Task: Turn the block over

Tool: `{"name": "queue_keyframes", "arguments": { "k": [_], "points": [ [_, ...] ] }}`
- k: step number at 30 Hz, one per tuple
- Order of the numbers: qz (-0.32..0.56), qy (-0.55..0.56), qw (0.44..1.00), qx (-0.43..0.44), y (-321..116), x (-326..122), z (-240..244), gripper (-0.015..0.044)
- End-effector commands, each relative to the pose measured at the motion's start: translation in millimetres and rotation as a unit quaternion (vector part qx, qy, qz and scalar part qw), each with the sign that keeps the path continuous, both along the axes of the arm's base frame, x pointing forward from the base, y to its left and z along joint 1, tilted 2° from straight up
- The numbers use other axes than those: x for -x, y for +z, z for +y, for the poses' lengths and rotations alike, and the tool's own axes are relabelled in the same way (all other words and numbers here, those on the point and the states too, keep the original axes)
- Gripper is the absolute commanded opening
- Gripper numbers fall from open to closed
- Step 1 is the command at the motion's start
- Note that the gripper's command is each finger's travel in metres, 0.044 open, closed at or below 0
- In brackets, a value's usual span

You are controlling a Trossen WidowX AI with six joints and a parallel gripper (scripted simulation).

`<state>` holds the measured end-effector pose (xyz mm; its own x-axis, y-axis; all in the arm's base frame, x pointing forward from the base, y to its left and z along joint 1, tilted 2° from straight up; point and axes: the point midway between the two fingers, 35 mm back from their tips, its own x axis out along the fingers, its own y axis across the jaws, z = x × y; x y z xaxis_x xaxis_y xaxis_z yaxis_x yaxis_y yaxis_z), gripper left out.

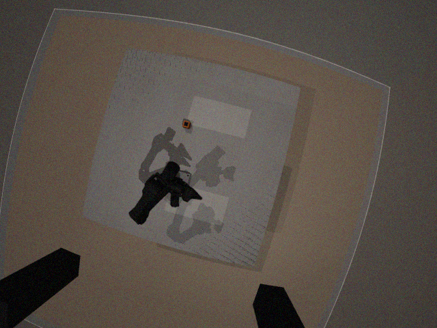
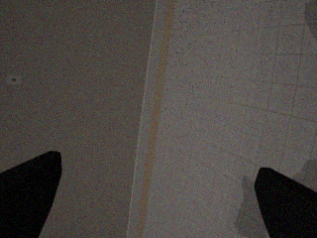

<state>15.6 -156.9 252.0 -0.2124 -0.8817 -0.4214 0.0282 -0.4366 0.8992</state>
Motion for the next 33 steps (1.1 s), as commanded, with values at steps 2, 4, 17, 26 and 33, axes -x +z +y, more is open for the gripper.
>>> {"name": "queue_keyframes", "arguments": {
  "k": [2,4,17,26,33],
  "points": [
    [0.024,0.023,0.999,-0.018,0.6,-8.3,-1.0,0.0440],
    [0.088,0.091,0.990,-0.064,1.6,-32.2,-2.5,0.0440],
    [0.402,0.488,0.743,-0.220,-16.9,-179.2,25.8,0.0440],
    [0.501,0.661,0.512,-0.225,-40.6,-252.0,66.5,0.0440],
    [0.538,0.765,0.298,-0.192,-66.9,-300.8,109.0,0.0440]
  ]
}}
